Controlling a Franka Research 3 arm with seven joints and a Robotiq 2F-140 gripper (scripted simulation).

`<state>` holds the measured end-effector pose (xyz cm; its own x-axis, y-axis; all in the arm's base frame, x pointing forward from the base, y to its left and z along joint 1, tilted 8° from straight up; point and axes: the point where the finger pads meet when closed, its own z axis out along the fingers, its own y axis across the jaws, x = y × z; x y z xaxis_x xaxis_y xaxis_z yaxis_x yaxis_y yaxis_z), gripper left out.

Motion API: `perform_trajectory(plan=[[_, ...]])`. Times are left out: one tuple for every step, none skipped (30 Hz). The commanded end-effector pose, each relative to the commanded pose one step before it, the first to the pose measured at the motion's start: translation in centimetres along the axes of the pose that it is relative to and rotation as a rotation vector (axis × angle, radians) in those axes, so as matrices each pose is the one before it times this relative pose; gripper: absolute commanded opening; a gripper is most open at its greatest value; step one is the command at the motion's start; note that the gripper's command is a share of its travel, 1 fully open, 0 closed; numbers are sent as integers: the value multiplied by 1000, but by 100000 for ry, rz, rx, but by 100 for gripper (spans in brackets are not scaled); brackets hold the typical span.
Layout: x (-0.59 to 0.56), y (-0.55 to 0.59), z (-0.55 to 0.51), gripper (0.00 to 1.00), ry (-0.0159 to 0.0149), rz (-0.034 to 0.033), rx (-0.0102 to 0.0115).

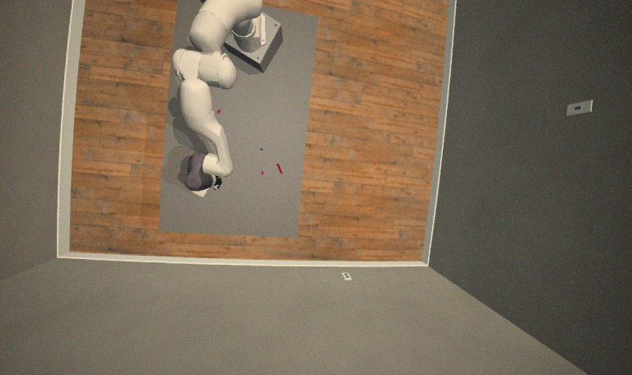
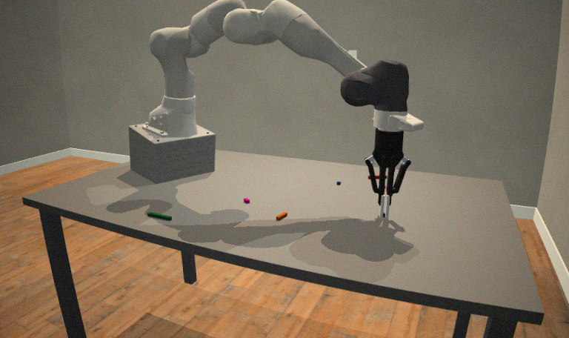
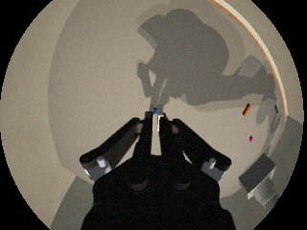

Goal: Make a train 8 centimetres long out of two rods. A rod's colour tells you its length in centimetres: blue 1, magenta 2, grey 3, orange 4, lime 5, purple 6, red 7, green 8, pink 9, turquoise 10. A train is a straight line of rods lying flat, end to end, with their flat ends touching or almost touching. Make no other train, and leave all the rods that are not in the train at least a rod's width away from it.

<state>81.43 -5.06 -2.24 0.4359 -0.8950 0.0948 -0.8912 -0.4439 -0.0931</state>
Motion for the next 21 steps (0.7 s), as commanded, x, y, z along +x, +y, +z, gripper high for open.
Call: perform_trajectory(plan=[[170, 15, 81, 12, -26, 652, 239], [0, 0, 0, 12, 0, 0, 0], [0, 0, 0, 12, 0, 0, 0], [0, 0, 0, 12, 0, 0, 0], [0, 0, 0, 12, 0, 0, 0], [0, 0, 0, 12, 0, 0, 0], [0, 0, 0, 12, 0, 0, 0], [0, 0, 0, 12, 0, 0, 0], [0, 0, 0, 12, 0, 0, 0], [0, 0, 0, 12, 0, 0, 0], [0, 0, 0, 12, 0, 0, 0], [0, 0, -6, 12, 0, 0, 0], [0, 0, -37, 12, 0, 0, 0], [0, 0, -92, 12, 0, 0, 0], [0, 0, -163, 12, -1, 0, 0], [-1, 1, -245, 12, -1, 0, 0], [0, 0, 0, 12, 0, 0, 0], [0, 0, 0, 12, 0, 0, 0], [0, 0, -336, 12, 0, 0, 0], [0, 0, -426, 12, 0, 0, 0], [0, 0, -512, 12, 0, 0, 0]])
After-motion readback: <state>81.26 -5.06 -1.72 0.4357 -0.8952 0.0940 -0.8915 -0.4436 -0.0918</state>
